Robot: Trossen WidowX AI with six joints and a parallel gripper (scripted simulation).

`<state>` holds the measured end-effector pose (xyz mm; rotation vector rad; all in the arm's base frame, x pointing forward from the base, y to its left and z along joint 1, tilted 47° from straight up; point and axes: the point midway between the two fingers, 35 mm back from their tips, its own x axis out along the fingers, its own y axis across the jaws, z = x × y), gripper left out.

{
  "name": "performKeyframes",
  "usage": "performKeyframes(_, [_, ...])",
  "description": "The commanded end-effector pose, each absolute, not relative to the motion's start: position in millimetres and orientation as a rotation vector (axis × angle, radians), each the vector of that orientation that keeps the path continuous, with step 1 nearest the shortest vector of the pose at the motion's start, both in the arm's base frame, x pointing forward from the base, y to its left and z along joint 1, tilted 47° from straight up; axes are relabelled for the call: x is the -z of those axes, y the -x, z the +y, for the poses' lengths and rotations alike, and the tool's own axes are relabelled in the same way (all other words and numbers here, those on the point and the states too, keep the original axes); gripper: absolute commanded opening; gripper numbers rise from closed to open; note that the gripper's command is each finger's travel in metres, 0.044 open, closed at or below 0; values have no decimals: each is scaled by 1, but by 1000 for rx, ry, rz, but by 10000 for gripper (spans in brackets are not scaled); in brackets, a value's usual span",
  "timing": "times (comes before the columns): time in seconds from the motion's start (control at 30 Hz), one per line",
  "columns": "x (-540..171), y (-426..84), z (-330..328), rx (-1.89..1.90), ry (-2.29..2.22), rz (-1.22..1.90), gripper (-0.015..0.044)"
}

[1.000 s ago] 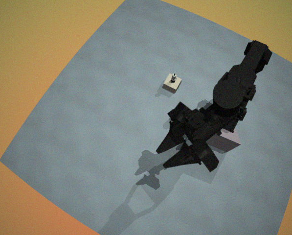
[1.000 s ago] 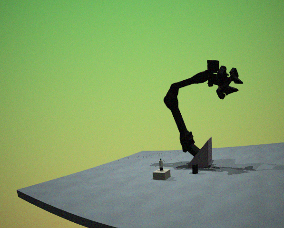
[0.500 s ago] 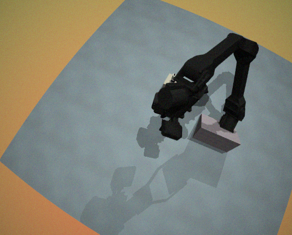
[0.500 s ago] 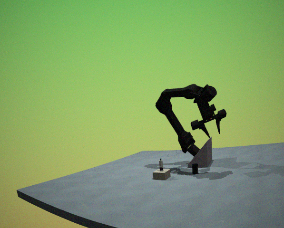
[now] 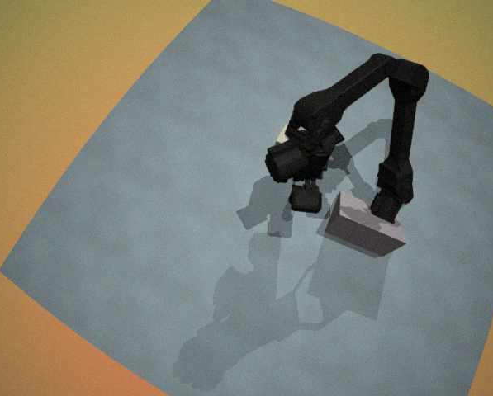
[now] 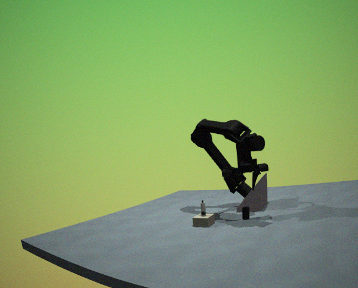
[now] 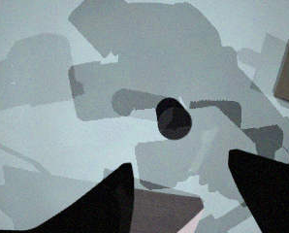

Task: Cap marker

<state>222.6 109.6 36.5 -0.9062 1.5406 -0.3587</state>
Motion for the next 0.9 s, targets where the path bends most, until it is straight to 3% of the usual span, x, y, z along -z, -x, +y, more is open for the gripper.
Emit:
performKeyframes(0.0, [-26, -225, 94, 368, 917, 1548, 249])
performKeyframes(0.87, [9, -230, 57, 368, 918, 1547, 249])
